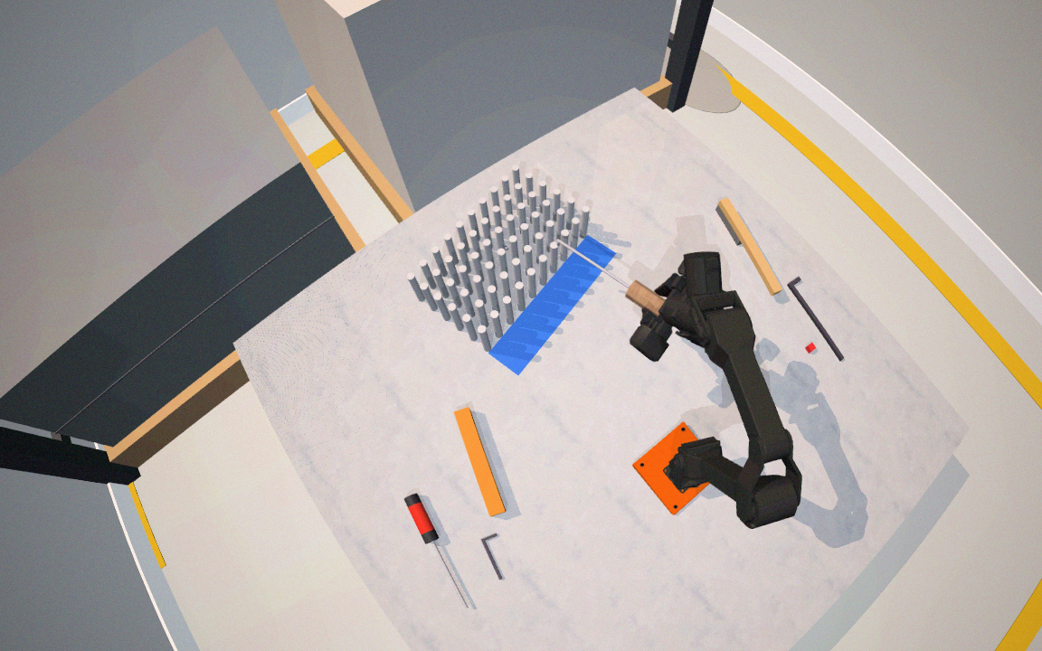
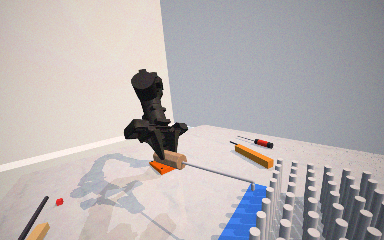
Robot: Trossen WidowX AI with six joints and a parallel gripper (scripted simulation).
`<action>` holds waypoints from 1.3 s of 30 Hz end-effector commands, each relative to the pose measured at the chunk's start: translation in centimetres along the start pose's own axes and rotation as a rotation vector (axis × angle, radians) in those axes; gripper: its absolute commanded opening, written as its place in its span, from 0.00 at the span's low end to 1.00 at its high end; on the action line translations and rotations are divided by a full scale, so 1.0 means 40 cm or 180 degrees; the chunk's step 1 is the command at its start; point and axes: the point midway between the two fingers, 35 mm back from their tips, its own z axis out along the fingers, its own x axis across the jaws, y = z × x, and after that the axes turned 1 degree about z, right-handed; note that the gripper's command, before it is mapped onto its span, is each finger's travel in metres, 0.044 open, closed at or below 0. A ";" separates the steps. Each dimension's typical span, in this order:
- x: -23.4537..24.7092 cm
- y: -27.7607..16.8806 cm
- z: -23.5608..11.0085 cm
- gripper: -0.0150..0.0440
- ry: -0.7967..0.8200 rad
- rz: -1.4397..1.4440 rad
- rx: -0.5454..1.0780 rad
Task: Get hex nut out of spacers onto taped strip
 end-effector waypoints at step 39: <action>-0.098 0.162 0.245 0.25 -0.0021 -0.0004 0.0012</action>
